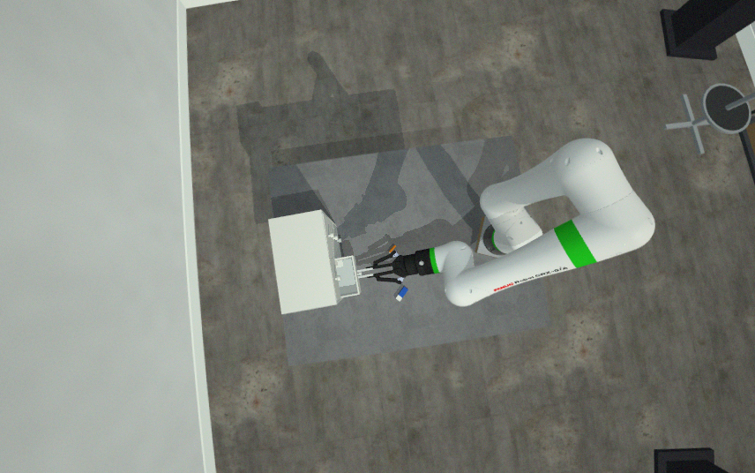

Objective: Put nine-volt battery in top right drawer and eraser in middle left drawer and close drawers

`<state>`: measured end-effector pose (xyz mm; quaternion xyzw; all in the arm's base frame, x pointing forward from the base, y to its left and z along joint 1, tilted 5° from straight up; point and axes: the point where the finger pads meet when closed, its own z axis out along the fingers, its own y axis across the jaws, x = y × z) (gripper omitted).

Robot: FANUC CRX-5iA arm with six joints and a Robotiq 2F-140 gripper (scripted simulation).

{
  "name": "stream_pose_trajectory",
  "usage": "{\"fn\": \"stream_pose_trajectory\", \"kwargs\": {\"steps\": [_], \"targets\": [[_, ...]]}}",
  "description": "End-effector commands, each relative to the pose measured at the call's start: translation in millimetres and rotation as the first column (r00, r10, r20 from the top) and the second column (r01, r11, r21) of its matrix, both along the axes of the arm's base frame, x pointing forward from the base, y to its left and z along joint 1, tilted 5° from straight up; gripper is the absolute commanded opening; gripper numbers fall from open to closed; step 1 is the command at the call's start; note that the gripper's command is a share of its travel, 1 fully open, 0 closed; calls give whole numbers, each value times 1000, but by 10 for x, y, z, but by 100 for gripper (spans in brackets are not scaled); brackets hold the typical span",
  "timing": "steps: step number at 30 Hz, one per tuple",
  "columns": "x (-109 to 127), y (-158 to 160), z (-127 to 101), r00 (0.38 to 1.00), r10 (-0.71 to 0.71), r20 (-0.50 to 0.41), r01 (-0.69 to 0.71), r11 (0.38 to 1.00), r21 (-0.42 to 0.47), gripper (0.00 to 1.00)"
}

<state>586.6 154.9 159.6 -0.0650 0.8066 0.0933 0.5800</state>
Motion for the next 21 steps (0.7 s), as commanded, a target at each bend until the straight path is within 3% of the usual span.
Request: {"fn": "stream_pose_trajectory", "kwargs": {"steps": [1, 10, 21], "targets": [[1, 0, 2, 1000, 0, 0, 0, 1000, 0, 10], [1, 0, 2, 1000, 0, 0, 0, 1000, 0, 20], [-39, -9, 1, 1000, 0, 0, 0, 1000, 0, 20]]}}
